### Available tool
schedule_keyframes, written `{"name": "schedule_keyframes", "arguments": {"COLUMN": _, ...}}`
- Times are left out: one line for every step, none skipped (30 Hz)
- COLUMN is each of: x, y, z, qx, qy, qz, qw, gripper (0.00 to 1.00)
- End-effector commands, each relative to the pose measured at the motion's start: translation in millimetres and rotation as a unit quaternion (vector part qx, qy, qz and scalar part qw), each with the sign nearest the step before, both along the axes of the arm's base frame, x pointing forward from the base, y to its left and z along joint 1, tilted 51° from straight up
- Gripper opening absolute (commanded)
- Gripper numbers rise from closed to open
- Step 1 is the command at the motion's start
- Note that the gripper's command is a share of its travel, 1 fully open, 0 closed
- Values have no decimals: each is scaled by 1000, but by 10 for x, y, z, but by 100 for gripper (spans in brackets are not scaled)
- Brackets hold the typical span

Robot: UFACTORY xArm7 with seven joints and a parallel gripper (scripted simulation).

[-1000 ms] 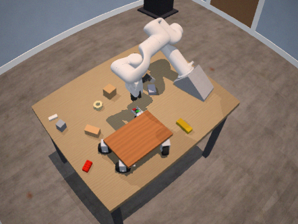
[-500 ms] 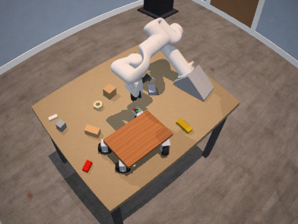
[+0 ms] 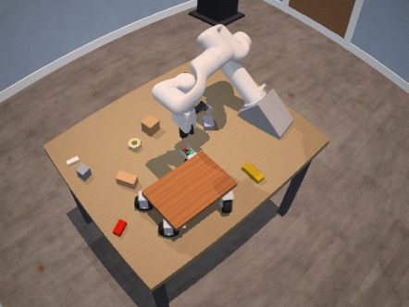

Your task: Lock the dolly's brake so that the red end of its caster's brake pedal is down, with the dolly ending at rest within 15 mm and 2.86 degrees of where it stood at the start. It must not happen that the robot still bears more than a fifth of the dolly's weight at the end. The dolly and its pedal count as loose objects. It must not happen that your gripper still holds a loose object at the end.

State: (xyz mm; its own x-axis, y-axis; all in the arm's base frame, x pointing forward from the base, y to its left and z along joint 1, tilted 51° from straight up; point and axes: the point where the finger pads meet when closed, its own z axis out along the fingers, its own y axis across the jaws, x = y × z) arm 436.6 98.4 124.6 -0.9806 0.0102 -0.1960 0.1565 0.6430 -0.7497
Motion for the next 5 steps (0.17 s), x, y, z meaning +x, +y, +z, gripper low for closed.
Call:
{"name": "schedule_keyframes", "arguments": {"x": 4, "y": 13, "z": 9, "qx": 0, "qy": -1, "qz": 1, "qw": 1000, "gripper": 0}}
{"name": "schedule_keyframes", "arguments": {"x": 4, "y": 13, "z": 9, "qx": 0, "qy": -1, "qz": 1, "qw": 1000, "gripper": 0}}
{"name": "schedule_keyframes", "arguments": {"x": 4, "y": 13, "z": 9, "qx": 0, "qy": -1, "qz": 1, "qw": 1000, "gripper": 0}}
{"name": "schedule_keyframes", "arguments": {"x": 4, "y": 13, "z": 9, "qx": 0, "qy": -1, "qz": 1, "qw": 1000, "gripper": 0}}
{"name": "schedule_keyframes", "arguments": {"x": 4, "y": 13, "z": 9, "qx": 0, "qy": -1, "qz": 1, "qw": 1000, "gripper": 0}}
